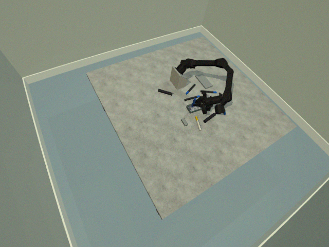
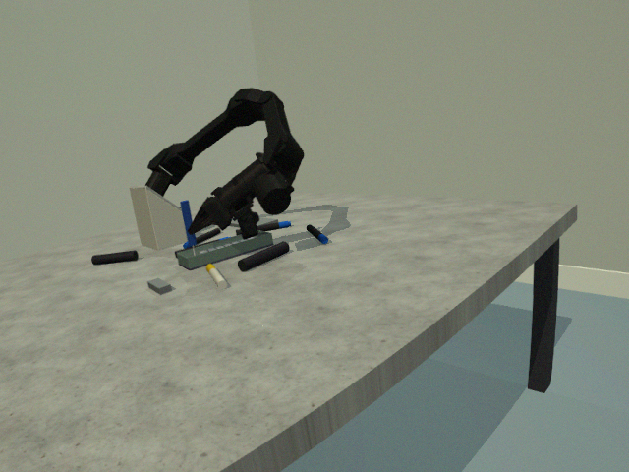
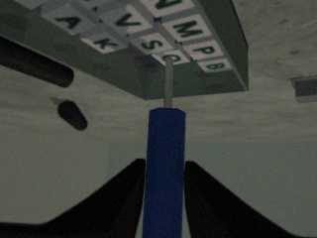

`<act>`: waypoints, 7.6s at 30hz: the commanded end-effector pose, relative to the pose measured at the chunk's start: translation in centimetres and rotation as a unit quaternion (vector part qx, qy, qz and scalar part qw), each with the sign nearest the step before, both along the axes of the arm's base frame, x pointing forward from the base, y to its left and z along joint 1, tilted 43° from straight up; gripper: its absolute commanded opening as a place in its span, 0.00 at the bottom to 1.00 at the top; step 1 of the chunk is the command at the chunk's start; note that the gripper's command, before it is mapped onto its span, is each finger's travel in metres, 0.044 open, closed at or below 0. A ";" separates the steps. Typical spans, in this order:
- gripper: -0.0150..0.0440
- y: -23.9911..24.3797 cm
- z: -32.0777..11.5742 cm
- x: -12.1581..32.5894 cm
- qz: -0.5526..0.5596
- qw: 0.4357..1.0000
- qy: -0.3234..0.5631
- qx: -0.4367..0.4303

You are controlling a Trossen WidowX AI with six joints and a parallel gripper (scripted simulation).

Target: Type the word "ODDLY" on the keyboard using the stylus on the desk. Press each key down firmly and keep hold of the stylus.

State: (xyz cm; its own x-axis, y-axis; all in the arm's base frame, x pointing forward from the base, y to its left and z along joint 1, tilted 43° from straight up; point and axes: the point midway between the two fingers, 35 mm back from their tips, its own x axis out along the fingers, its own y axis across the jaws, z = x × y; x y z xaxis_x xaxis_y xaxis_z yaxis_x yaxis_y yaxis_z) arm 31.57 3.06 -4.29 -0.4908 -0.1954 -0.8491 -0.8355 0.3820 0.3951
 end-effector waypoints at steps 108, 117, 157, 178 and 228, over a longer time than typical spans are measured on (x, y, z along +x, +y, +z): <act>0.39 6.7 8.1 1.3 0.185 0.967 -0.177 0.009; 0.39 7.1 7.7 1.2 0.185 0.967 -0.177 0.009; 0.39 5.4 9.5 1.3 0.185 0.967 -0.178 0.009; 0.25 6.4 8.5 1.2 0.185 0.967 -0.177 0.009; 0.39 7.7 6.9 1.3 0.185 0.967 -0.177 0.009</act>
State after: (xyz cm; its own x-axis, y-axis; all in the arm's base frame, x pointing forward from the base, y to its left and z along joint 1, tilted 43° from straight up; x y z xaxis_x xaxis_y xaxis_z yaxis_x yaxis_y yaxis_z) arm 32.82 10.68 2.68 -0.0669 -0.2885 -0.9551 -0.9978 0.0213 0.0634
